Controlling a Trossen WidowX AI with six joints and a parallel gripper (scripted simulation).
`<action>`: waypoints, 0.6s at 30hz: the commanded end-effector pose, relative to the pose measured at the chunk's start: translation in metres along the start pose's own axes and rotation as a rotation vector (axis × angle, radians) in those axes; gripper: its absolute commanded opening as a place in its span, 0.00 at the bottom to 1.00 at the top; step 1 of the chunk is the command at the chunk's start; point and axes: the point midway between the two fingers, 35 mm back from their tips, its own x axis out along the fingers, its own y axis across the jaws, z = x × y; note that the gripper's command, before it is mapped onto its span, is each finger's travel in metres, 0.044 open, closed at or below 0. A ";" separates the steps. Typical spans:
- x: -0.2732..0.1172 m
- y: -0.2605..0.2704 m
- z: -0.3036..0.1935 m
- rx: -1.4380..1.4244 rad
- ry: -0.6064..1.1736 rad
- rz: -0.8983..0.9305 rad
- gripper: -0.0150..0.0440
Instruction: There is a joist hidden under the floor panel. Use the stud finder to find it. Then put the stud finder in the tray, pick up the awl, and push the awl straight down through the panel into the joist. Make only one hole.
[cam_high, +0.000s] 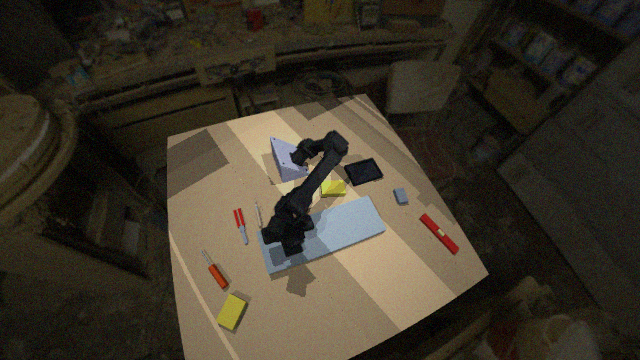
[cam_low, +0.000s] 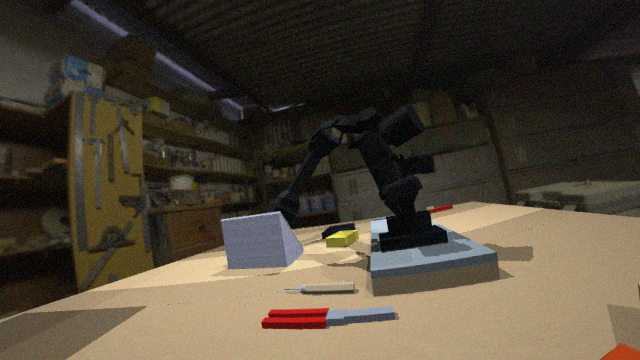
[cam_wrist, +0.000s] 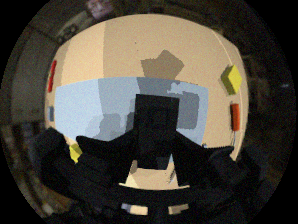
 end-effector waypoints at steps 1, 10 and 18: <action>0.001 0.010 -0.001 0.001 0.001 0.005 0.25; 0.001 0.032 0.000 0.002 0.001 0.006 0.25; 0.001 0.051 0.000 0.002 0.002 0.007 0.25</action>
